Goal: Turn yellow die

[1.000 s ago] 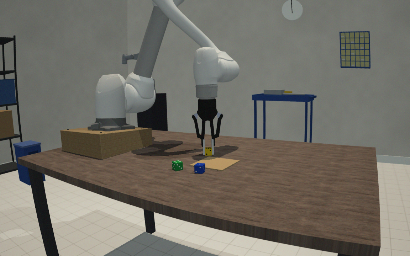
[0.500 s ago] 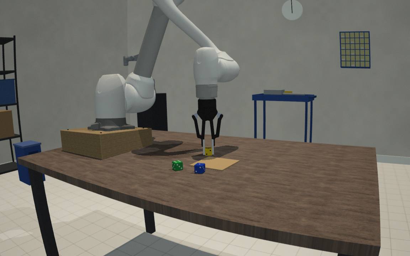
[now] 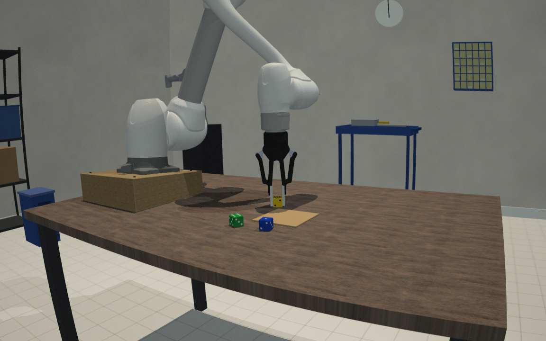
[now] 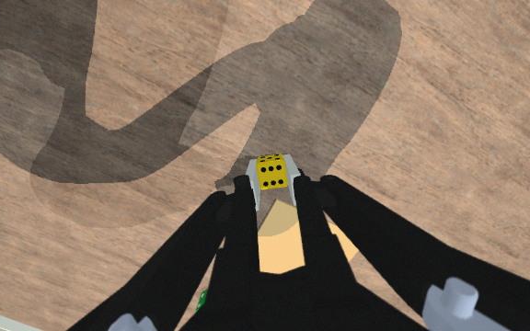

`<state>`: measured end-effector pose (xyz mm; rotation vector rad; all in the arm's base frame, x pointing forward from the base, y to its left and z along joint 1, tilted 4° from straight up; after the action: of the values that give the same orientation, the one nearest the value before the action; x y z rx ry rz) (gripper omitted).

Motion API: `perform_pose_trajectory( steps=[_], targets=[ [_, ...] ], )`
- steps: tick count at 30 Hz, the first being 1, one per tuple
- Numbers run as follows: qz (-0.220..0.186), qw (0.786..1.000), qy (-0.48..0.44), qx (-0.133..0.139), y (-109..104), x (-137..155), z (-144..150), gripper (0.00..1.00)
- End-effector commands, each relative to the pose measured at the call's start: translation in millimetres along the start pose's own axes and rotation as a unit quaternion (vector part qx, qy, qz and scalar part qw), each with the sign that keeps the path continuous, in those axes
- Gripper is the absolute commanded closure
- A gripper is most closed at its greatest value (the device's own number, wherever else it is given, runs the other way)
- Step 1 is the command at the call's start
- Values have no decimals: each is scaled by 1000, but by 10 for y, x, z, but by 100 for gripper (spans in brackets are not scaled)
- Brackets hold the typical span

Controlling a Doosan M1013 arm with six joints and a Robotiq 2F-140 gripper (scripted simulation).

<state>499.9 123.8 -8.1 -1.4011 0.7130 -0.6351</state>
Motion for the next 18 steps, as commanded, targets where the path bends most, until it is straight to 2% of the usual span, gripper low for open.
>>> perform_pose_trajectory(
  steps=[1, 7, 9, 18],
  targets=[
    [0, 1000, 0, 0, -5, 0, 0, 84],
    [0, 1000, 0, 0, -194, 0, 0, 84],
    [0, 1000, 0, 0, -194, 0, 0, 84],
    [0, 1000, 0, 0, -833, 0, 0, 84]
  ],
)
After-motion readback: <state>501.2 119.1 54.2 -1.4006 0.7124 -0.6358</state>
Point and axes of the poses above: the point where the finger pads meet when closed, its own y axis out along the fingers, its own z axis across the jaws, x = y × z, the point moved 5 cm from there along -y, back along the fingers, and after that the axes turned 3 degrees about -y, right-handed, at the moved point
